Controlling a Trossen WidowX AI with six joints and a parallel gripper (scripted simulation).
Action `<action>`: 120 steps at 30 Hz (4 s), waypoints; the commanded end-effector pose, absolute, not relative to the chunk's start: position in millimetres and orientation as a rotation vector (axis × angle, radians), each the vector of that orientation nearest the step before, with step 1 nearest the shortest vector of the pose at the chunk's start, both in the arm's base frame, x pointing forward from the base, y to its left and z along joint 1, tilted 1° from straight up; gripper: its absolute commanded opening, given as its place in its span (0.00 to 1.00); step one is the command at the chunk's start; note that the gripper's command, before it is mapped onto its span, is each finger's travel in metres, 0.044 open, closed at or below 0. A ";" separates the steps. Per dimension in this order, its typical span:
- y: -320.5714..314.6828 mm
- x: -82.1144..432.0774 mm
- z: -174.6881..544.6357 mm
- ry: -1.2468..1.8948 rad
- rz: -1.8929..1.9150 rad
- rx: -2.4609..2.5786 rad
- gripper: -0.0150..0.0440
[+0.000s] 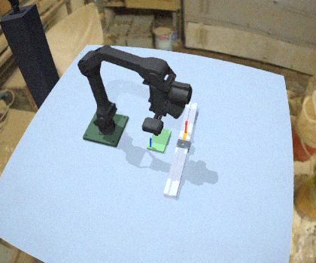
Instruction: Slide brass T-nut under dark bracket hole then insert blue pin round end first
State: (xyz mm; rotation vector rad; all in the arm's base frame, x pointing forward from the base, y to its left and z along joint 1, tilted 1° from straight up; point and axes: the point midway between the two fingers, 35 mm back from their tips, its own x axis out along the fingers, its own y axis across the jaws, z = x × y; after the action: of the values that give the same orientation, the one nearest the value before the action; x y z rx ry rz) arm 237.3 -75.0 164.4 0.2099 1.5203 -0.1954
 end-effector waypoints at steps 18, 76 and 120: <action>-79.8 203.1 123.0 1.542 0.148 -0.133 1.00; -78.0 200.3 42.7 1.542 0.148 -0.133 0.29; -79.6 199.4 96.5 1.543 0.146 -0.131 0.00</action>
State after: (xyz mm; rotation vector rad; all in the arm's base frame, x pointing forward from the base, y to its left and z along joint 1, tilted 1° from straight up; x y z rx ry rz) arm 198.9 -79.3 86.8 -0.1271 1.5462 0.1423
